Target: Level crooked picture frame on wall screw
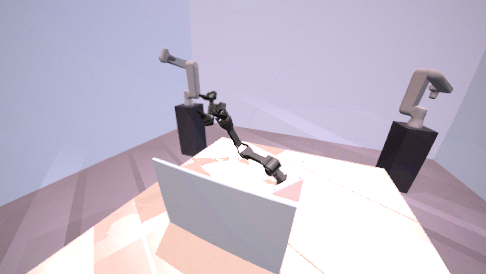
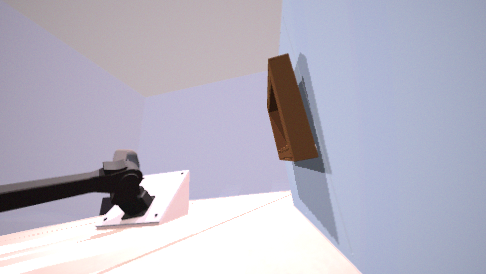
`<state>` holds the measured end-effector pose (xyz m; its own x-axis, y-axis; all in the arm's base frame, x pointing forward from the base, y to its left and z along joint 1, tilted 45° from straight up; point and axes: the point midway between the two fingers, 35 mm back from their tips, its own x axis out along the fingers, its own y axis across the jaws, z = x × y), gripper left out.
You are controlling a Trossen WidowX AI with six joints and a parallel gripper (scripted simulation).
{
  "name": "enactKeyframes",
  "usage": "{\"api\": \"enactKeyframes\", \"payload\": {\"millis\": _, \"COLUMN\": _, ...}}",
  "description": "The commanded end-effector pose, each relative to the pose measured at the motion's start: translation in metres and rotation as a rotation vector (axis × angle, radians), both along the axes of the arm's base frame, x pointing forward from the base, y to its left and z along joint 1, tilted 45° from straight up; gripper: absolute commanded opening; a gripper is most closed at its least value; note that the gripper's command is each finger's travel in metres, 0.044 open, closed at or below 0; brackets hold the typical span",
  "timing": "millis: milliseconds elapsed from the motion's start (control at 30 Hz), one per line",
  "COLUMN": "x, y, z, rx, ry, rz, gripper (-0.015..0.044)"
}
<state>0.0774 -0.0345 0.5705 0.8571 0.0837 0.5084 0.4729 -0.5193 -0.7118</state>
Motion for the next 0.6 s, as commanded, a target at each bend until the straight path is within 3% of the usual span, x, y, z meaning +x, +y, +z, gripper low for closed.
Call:
{"api": "enactKeyframes", "payload": {"millis": 0, "x": 0.001, "y": 0.001, "z": -0.001, "rx": 0.012, "ry": 0.004, "rz": 0.007, "gripper": 0.0374}}
{"api": "enactKeyframes", "payload": {"millis": 167, "x": 0.033, "y": 0.026, "z": -0.023, "rx": 0.335, "ry": 0.094, "rz": 0.171, "gripper": 0.0260}}
{"api": "enactKeyframes", "payload": {"millis": 567, "x": 0.110, "y": 0.067, "z": -0.104, "rx": 1.239, "ry": 0.264, "rz": 0.494, "gripper": 0.0260}}
